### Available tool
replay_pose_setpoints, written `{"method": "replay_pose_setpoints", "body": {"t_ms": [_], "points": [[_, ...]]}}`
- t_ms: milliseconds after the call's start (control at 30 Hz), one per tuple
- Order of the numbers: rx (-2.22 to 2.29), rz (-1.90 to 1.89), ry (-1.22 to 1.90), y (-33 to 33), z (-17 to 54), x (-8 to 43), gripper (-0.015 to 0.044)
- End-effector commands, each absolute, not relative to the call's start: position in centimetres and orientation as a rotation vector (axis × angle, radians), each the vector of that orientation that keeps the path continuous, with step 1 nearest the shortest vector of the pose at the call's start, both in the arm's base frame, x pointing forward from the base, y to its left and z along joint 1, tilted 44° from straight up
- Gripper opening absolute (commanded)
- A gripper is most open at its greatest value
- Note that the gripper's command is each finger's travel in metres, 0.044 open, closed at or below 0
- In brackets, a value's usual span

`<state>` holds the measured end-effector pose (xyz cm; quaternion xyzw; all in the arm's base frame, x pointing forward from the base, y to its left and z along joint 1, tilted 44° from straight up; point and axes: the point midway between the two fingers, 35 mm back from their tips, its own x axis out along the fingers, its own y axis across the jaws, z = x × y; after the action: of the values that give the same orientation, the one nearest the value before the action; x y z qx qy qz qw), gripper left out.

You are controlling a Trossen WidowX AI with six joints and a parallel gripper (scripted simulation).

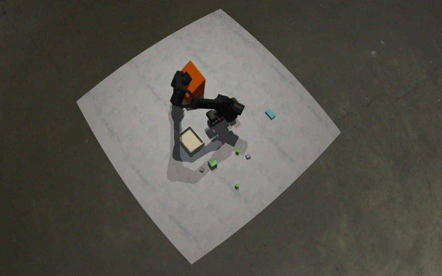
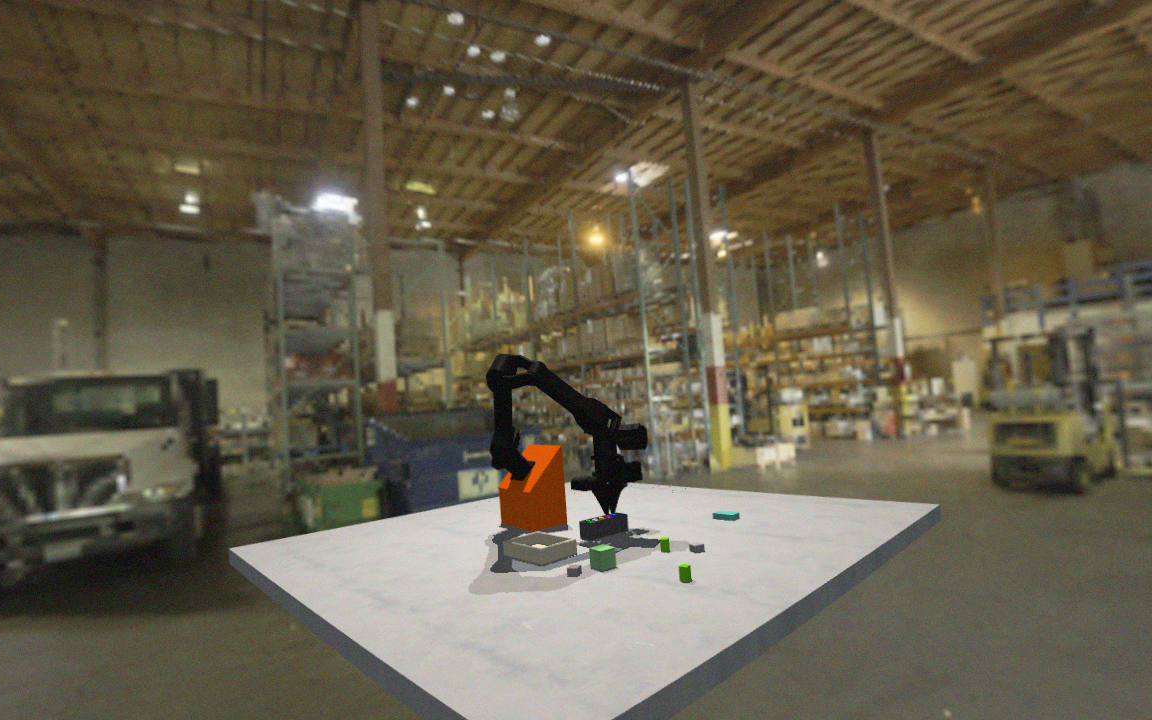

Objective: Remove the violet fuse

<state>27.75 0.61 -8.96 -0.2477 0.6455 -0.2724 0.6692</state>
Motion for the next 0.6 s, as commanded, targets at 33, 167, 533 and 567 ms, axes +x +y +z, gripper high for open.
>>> {"method": "replay_pose_setpoints", "body": {"t_ms": [33,167,533,567], "points": [[-0.562,-0.616,1.455,0.45,-9.0,27.75,0.0074],[-0.562,-0.616,1.455,0.26,-9.19,27.76,0.0074],[-0.563,-0.616,1.455,-0.22,-9.69,27.76,0.0074],[-0.563,-0.616,1.455,-0.22,-9.69,27.76,0.0074]]}}
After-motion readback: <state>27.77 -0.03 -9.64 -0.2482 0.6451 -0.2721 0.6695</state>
